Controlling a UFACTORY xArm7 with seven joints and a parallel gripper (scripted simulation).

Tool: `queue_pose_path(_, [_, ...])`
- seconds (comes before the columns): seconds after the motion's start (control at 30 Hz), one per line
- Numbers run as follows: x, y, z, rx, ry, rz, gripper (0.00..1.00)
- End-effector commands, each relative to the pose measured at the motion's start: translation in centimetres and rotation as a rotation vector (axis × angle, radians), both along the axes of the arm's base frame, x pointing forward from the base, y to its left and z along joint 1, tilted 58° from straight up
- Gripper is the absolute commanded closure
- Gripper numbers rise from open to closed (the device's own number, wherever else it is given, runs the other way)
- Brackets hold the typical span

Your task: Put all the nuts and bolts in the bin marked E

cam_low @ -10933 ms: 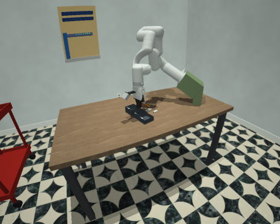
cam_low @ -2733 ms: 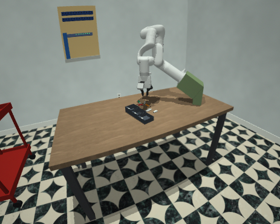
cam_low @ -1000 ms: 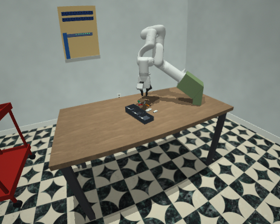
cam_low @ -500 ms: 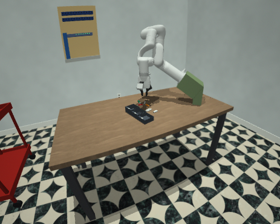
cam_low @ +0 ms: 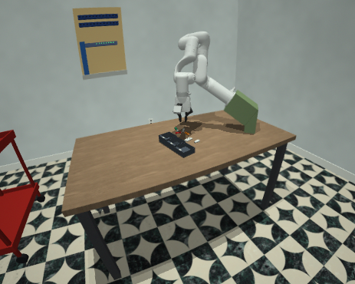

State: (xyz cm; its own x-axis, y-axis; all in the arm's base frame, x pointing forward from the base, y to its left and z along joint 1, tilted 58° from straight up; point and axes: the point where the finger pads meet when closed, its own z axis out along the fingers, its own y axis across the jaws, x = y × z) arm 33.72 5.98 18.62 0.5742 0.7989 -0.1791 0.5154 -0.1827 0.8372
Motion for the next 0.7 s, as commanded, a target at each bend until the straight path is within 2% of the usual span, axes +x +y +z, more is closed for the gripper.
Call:
queue_pose_path(0.0, [-0.57,-4.68,1.21,-0.001,-0.005,0.007,0.71])
queue_pose_path(0.67, [-0.77,-4.67,0.92,0.004,-0.003,0.013,0.71])
